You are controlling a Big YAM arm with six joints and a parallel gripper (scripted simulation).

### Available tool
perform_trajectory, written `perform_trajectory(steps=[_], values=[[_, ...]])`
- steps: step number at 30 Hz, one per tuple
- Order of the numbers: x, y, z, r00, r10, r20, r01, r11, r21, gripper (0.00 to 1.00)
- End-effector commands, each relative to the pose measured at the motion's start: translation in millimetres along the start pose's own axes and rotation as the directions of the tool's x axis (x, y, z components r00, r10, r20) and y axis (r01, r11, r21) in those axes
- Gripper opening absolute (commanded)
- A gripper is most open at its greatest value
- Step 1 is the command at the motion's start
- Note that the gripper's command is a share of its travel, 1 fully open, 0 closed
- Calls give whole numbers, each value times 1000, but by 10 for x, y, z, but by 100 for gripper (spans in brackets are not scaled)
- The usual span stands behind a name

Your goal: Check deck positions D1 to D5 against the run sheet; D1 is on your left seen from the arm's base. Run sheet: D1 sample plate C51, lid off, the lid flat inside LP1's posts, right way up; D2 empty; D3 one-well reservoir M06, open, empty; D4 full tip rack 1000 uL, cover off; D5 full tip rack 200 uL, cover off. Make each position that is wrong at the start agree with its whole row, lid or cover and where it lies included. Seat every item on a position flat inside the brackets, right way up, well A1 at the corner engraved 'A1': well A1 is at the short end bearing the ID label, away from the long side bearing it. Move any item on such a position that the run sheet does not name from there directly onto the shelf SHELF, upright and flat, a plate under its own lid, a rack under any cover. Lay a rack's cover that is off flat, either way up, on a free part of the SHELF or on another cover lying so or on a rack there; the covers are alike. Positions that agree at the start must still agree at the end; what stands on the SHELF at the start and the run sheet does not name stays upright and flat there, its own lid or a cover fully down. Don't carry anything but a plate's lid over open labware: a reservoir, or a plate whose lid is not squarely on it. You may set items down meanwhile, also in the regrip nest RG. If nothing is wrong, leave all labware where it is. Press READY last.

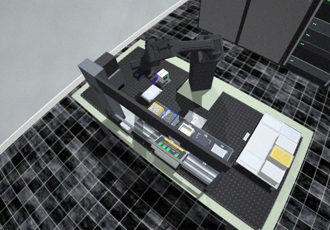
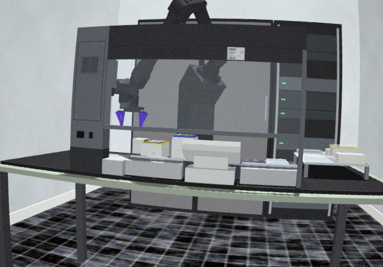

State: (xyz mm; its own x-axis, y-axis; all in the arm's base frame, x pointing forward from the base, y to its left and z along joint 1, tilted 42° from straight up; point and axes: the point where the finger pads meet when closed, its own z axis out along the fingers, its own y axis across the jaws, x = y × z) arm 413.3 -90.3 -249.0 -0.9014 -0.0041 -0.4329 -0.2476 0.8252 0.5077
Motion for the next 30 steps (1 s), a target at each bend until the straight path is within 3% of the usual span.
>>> perform_trajectory(steps=[1,3,5,17,19,20,22,30], values=[[-51,-26,-142,1000,-13,17,13,1000,8,100],[14,41,-59,1000,-16,-3,16,1000,-8,100],[-45,-41,-205,1000,-10,19,10,1000,10,100],[-48,-23,-390,1000,-15,17,14,1000,8,100],[-48,-23,-390,1000,-15,17,14,1000,8,100],[38,33,-302,1000,-11,-4,11,1000,-9,100],[-40,-40,-455,1000,-11,19,10,1000,11,100],[-38,-39,-589,1000,-11,19,11,1000,12,100]])
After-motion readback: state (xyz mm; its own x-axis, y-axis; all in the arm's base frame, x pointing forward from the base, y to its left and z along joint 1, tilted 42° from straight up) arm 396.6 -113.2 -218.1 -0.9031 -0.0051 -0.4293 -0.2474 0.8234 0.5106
